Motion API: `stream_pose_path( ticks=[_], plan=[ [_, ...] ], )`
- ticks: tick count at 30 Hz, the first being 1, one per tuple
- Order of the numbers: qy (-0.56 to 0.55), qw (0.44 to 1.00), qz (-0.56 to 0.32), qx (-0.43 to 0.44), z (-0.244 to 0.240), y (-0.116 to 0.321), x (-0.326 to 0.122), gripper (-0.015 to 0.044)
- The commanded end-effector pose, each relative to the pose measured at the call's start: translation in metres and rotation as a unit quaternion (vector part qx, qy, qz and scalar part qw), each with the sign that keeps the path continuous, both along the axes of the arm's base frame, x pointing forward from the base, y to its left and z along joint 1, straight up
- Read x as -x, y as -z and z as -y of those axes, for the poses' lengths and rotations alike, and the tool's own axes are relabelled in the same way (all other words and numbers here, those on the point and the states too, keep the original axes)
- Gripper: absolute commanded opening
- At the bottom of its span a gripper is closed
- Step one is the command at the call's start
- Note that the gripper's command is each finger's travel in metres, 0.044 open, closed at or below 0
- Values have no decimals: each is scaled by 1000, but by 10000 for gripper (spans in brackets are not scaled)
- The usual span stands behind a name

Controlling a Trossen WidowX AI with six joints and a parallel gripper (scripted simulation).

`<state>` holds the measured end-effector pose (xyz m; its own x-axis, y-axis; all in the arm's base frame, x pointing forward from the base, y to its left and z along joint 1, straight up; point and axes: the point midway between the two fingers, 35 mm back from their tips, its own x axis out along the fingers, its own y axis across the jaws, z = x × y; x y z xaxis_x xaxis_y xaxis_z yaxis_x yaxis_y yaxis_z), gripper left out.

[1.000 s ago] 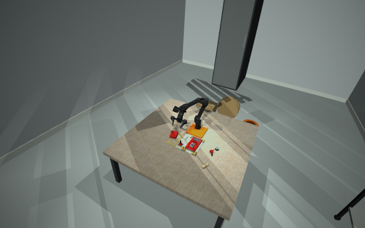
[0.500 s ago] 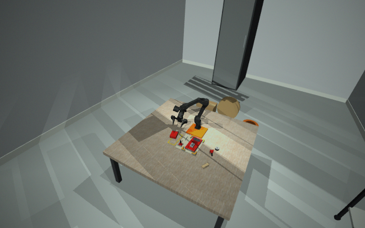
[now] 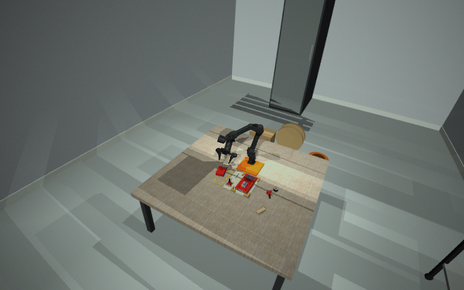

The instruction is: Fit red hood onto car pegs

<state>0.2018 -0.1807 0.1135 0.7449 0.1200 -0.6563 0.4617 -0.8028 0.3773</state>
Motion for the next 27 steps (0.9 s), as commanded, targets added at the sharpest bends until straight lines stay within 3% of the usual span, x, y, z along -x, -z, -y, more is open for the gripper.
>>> stream_pose_path(
  ticks=[1,7,13,19,27],
  plan=[
    [-104,989,-30,100,3,2,-7,440],
    [-279,930,-69,231,4,6,-17,440],
    [-457,818,-92,336,5,8,-26,440],
    [-626,659,-98,406,4,9,-36,440],
    [-807,389,-73,438,4,6,-48,440]
  ],
)
